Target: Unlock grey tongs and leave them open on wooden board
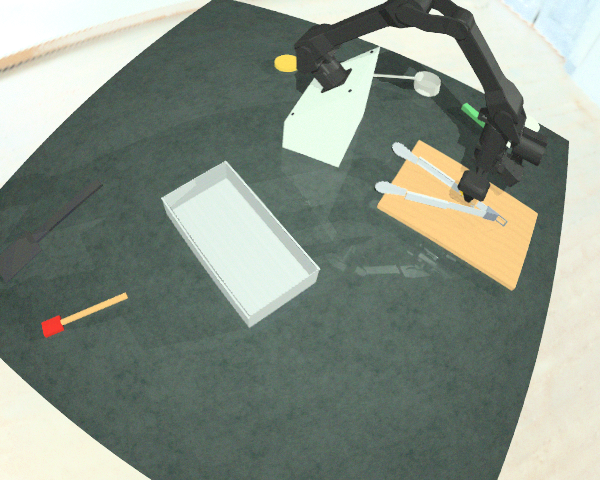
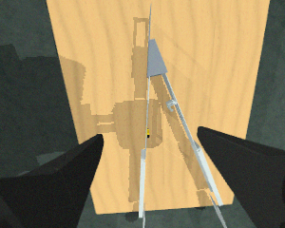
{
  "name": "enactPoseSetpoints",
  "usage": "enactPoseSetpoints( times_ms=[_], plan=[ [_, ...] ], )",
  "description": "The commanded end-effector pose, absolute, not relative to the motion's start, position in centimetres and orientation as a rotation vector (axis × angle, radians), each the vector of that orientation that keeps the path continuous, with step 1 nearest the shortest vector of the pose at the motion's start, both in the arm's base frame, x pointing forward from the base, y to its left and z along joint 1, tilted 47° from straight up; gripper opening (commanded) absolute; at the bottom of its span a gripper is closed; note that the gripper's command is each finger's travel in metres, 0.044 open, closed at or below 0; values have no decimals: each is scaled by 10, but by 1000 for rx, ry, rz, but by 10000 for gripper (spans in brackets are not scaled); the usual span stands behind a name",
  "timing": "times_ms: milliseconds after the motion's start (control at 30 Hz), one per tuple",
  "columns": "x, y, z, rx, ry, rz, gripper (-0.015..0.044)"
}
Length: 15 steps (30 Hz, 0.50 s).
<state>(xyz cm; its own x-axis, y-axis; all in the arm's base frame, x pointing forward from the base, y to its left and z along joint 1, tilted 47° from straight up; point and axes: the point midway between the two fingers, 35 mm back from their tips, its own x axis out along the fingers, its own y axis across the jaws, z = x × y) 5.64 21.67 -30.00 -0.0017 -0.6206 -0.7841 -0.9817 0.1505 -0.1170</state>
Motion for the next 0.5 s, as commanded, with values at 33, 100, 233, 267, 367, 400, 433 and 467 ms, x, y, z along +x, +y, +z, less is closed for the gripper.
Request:
enactPoseSetpoints(
  times_ms=[33, 100, 233, 267, 367, 400, 433, 467],
  plan=[
    [-2, 269, -280, -1556, 1702, 646, 440],
    [-32, 283, -267, -1566, 1712, 635, 440],
    [-76, 296, -247, -1584, 1725, 612, 440],
    [-78, 297, -246, -1585, 1726, 611, 440],
    [-78, 297, -246, -1585, 1726, 611, 440],
    [-78, 297, -246, -1585, 1726, 611, 440],
    [-78, 297, -246, -1585, 1726, 611, 440],
    [-78, 299, -244, -1586, 1725, 612, 440]
  ],
)
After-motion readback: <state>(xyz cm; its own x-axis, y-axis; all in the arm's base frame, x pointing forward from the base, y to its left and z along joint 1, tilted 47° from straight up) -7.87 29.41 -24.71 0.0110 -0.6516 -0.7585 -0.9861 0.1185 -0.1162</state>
